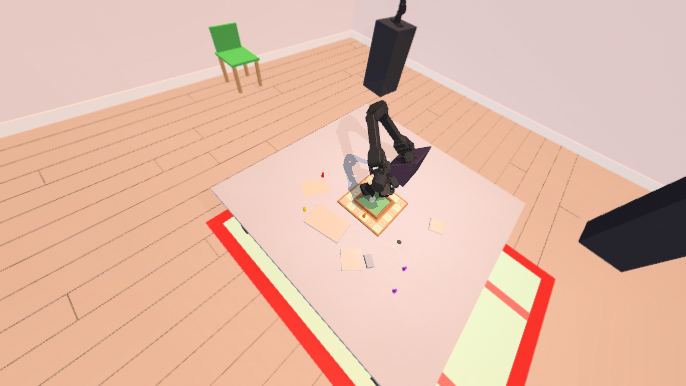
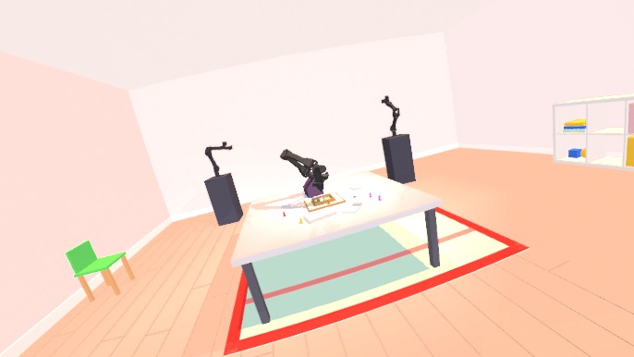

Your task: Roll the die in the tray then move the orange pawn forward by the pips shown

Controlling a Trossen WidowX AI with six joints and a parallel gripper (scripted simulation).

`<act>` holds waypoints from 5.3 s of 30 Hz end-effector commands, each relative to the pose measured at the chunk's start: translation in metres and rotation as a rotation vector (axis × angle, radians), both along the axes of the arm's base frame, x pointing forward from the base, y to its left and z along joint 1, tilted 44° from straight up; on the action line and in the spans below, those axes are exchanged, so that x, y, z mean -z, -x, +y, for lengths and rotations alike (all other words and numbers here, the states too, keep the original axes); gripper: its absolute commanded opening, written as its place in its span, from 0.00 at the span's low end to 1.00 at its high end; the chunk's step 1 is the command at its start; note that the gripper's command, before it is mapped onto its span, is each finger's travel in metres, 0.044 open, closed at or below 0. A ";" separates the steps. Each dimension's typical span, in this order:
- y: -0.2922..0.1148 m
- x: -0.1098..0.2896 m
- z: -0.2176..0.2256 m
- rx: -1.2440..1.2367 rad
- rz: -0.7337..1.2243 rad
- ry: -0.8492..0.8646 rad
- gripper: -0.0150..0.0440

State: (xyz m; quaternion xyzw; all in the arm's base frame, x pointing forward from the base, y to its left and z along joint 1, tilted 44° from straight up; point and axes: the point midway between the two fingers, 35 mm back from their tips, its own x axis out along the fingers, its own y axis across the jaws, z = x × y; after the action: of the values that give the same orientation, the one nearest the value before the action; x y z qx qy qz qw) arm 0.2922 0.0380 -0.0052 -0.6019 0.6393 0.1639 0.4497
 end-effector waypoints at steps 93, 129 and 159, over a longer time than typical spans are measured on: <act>-0.097 0.019 0.015 1.309 -1.161 -0.227 0.25; 0.007 0.054 0.069 1.312 -1.150 -0.230 0.25; 0.088 0.121 0.025 1.308 -1.156 -0.220 0.25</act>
State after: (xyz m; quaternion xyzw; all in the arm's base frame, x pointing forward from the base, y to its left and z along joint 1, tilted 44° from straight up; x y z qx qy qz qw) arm 0.2048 0.0744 -0.1167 -0.0500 0.5087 -0.3944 0.7637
